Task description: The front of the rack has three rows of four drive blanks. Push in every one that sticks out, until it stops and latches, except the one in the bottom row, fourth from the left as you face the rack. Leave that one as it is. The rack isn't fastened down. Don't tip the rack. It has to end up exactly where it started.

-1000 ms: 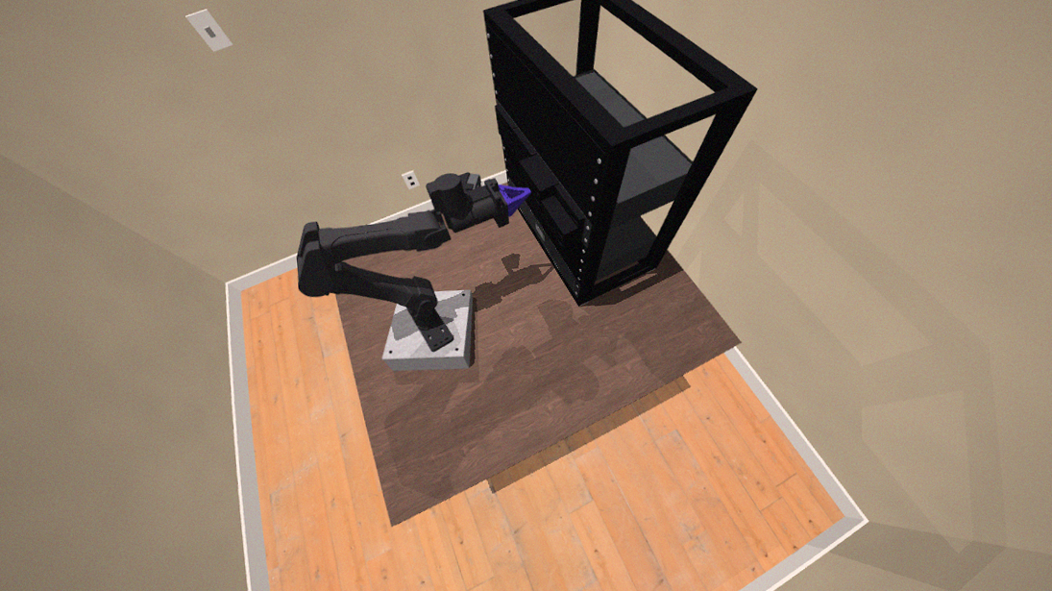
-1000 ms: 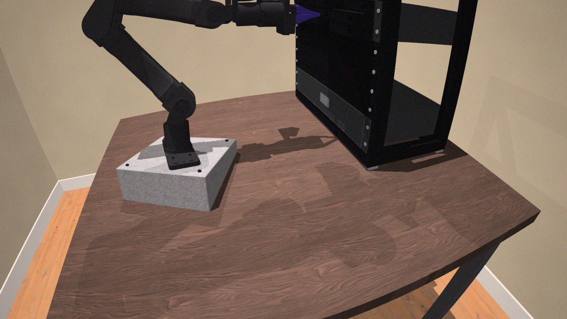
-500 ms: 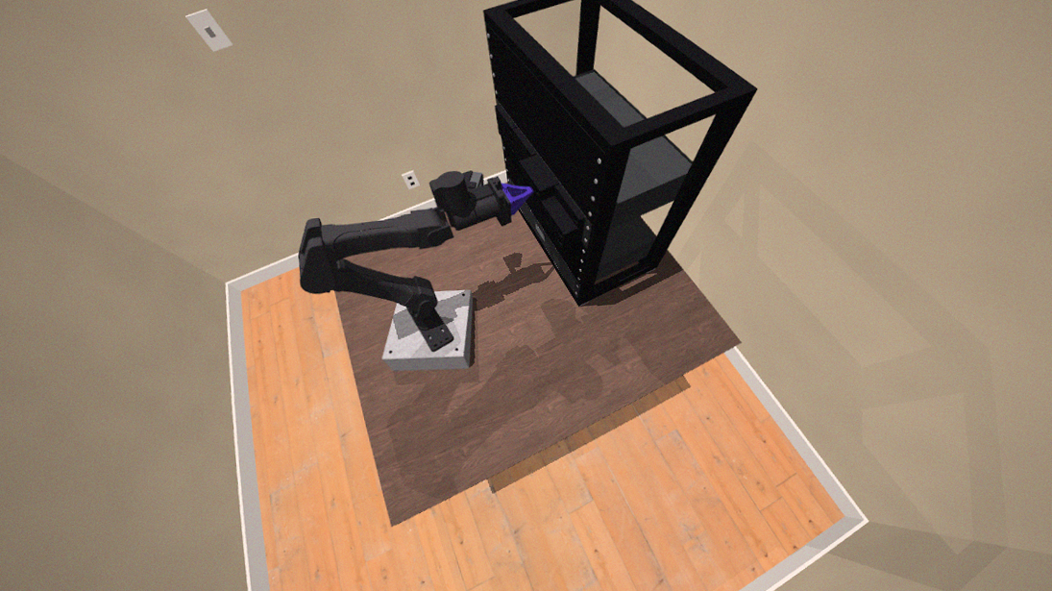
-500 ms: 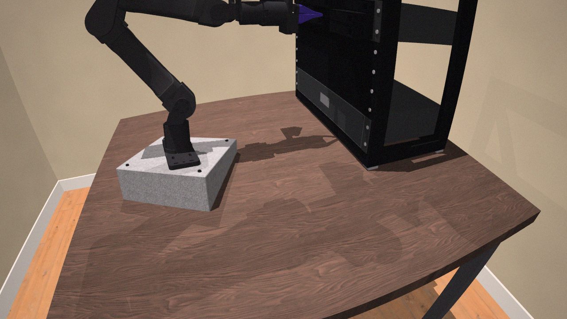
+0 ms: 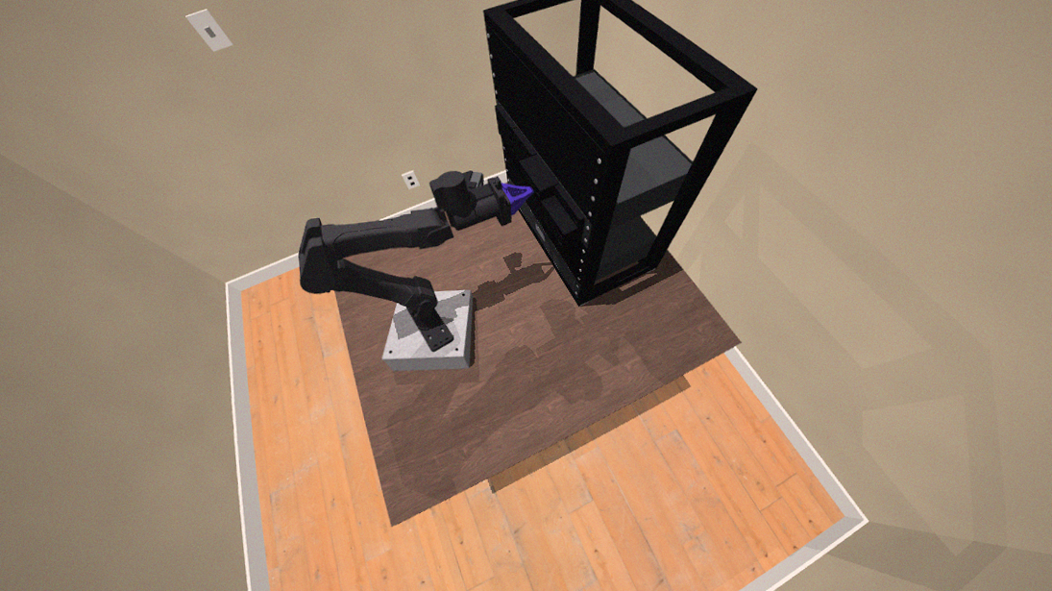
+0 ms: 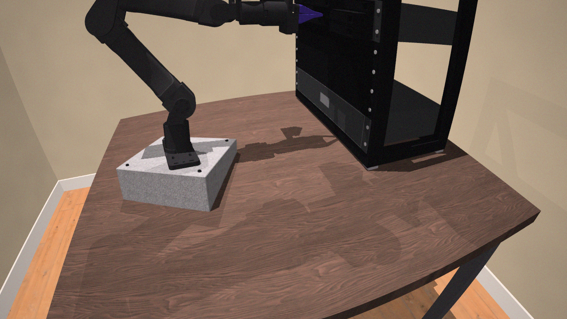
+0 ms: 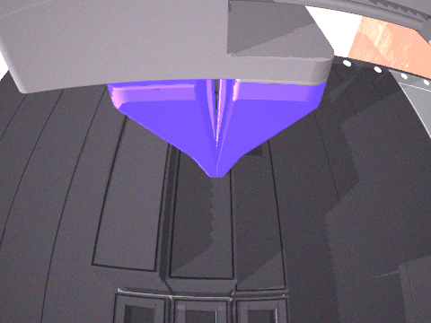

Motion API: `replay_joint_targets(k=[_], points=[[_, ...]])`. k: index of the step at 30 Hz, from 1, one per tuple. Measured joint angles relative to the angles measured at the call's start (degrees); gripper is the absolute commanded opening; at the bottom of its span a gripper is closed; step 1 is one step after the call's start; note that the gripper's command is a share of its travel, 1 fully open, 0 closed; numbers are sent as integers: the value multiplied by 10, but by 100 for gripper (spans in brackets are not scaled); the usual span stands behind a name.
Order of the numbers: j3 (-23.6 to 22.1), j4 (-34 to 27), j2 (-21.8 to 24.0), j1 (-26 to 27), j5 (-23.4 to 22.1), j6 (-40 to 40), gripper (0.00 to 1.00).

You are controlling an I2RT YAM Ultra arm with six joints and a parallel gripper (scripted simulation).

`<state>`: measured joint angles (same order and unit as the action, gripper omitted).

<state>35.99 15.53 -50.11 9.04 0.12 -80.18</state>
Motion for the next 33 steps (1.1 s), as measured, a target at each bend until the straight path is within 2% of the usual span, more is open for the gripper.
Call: replay_joint_targets(k=[9, 16, 33], points=[[1, -1, -1, 0, 0, 0, 0], [20, -4, -25, 2, -3, 0, 0], [21, -5, -26, 2, -3, 0, 0]])
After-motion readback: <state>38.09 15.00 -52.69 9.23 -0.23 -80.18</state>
